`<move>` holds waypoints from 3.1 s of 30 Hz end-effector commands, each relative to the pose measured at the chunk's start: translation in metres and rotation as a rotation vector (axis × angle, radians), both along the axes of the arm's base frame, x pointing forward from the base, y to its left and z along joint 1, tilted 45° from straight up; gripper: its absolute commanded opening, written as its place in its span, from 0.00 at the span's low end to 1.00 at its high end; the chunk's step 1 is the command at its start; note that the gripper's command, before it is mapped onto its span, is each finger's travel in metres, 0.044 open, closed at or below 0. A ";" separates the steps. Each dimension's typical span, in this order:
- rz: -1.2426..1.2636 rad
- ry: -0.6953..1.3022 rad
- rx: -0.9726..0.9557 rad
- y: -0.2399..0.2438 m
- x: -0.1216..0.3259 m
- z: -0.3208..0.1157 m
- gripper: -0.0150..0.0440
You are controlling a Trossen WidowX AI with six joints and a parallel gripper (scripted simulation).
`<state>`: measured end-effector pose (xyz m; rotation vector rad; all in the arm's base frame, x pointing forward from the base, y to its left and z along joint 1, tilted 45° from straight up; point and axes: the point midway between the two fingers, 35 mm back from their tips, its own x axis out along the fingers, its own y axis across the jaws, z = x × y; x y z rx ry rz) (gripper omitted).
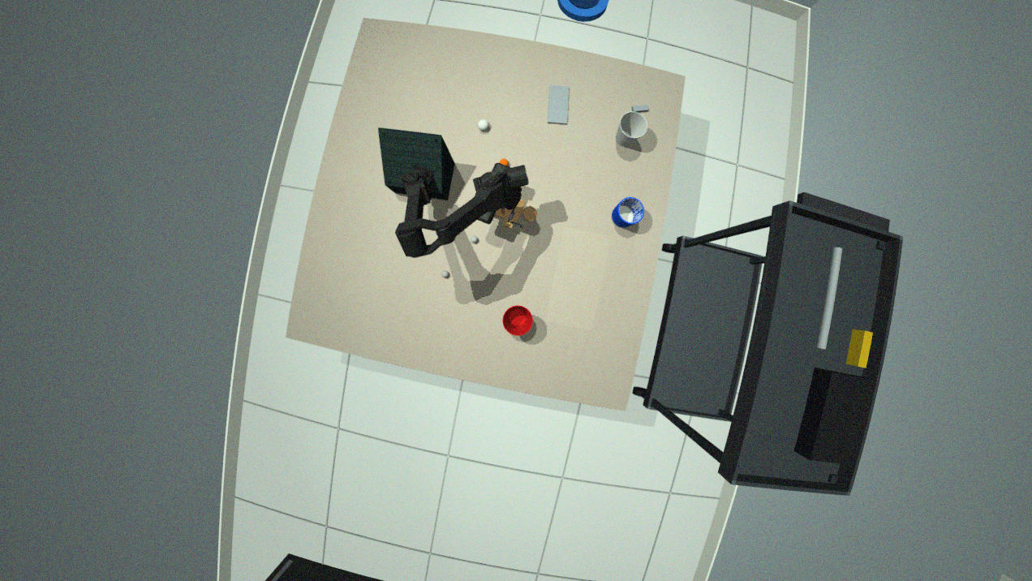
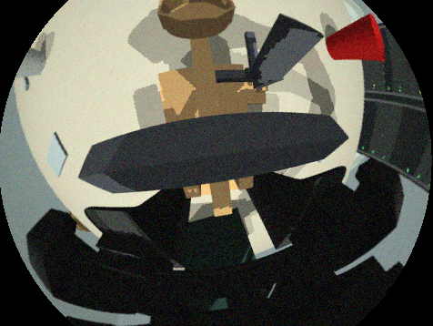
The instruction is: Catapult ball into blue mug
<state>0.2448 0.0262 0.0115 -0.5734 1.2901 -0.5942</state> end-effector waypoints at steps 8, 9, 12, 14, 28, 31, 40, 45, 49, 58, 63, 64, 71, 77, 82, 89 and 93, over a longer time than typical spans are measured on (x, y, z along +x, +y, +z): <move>-0.253 -0.263 0.074 0.029 0.047 -0.007 0.25; -0.278 -0.287 0.080 0.032 0.051 -0.008 0.25; -0.351 -0.359 0.100 0.040 0.064 -0.013 0.25; -0.400 -0.407 0.113 0.045 0.072 -0.017 0.25; -0.609 -0.610 0.168 0.073 0.112 -0.042 0.25; -0.611 -0.612 0.168 0.074 0.114 -0.042 0.25; -0.611 -0.612 0.169 0.067 0.117 -0.050 0.25; -0.611 -0.612 0.169 0.062 0.119 -0.055 0.25; -0.611 -0.612 0.168 0.057 0.120 -0.060 0.25; -0.610 -0.613 0.168 0.047 0.123 -0.070 0.25; -0.610 -0.613 0.167 0.041 0.124 -0.076 0.25; -0.621 -0.611 0.168 0.043 0.123 -0.074 0.25; -0.621 -0.611 0.168 0.043 0.123 -0.074 0.34; -0.621 -0.611 0.168 0.043 0.123 -0.074 0.61; -0.621 -0.611 0.168 0.043 0.123 -0.074 0.83; -0.621 -0.608 0.174 0.097 0.111 -0.022 1.00; -0.620 -0.608 0.173 0.113 0.104 -0.003 1.00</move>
